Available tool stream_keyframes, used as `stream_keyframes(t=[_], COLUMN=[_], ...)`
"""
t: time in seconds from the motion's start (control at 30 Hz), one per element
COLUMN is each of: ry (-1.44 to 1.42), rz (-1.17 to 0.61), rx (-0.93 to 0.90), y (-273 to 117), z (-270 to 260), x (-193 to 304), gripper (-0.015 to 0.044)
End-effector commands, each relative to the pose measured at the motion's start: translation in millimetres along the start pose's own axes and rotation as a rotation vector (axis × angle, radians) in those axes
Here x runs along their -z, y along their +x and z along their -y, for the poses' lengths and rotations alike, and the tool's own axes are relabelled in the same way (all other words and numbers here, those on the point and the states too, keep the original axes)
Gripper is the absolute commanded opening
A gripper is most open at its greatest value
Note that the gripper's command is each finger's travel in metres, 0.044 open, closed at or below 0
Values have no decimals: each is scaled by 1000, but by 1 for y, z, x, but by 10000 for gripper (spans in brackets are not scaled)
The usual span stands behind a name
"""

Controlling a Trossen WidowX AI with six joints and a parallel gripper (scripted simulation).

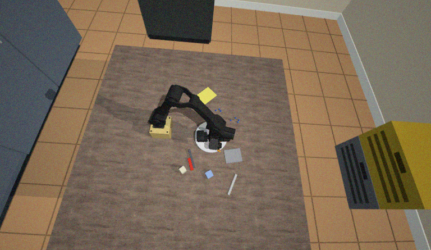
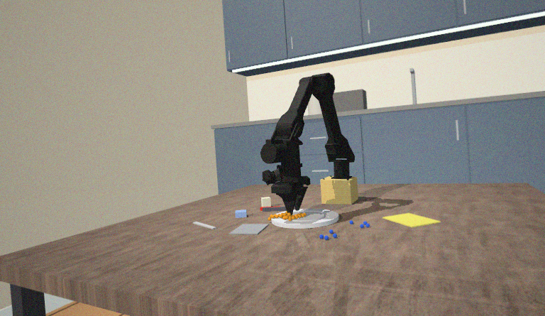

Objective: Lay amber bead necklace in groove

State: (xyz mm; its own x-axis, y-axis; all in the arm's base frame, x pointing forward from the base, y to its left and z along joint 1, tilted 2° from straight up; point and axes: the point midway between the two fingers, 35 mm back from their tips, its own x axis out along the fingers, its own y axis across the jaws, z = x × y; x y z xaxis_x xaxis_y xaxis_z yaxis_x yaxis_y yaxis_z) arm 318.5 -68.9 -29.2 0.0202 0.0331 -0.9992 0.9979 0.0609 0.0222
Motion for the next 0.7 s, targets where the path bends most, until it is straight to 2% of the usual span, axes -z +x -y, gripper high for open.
stream_keyframes(t=[0.0, 0.07, 0.67], ry=[1, 2, 3], rz=[-1, -1, -2], rx=[1, 3, 6], y=[-5, -11, -19], z=[0, 1, 2], x=[0, 0, 1], gripper=[394, 440, 440])
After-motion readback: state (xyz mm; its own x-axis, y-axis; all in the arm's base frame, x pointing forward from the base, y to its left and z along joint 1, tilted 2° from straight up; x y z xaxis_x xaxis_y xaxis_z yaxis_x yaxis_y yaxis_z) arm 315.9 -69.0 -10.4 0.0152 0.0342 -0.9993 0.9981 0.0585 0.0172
